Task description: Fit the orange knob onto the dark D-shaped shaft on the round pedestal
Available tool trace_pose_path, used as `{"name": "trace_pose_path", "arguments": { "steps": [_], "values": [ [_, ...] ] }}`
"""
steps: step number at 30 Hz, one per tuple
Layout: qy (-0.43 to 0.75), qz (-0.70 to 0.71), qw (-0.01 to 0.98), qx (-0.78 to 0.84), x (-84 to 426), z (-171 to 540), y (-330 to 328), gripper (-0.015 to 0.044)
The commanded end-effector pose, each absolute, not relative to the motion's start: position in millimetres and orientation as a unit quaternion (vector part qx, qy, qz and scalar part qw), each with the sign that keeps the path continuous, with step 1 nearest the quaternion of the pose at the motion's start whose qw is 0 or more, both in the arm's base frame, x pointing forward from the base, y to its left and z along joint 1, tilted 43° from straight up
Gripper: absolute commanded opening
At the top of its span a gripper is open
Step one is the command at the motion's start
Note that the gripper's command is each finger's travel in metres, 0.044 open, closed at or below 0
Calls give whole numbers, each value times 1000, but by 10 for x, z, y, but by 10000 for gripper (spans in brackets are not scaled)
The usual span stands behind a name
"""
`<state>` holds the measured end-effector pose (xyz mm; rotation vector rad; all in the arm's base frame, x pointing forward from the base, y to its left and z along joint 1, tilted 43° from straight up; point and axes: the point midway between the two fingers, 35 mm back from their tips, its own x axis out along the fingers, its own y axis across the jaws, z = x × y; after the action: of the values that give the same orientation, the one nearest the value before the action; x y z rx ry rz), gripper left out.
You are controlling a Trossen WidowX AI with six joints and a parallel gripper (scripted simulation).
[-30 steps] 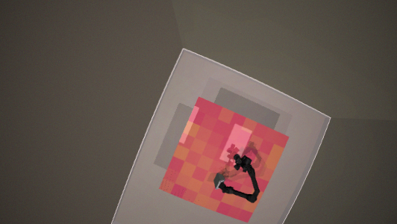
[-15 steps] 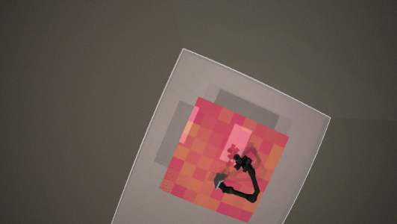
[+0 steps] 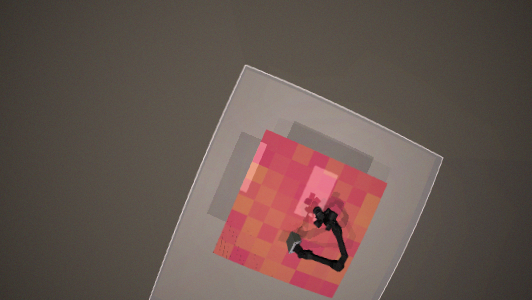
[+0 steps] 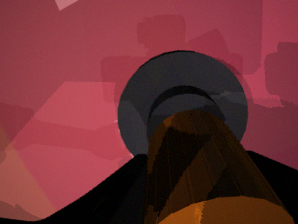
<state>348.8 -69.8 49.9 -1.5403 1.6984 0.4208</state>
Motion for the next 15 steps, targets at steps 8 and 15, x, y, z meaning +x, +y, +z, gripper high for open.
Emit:
{"name": "trace_pose_path", "arguments": {
  "steps": [8,15],
  "values": [
    [647,233,331,-646,3476,505,-672,0],
    [647,233,331,-646,3482,508,-688,0]
  ]
}}
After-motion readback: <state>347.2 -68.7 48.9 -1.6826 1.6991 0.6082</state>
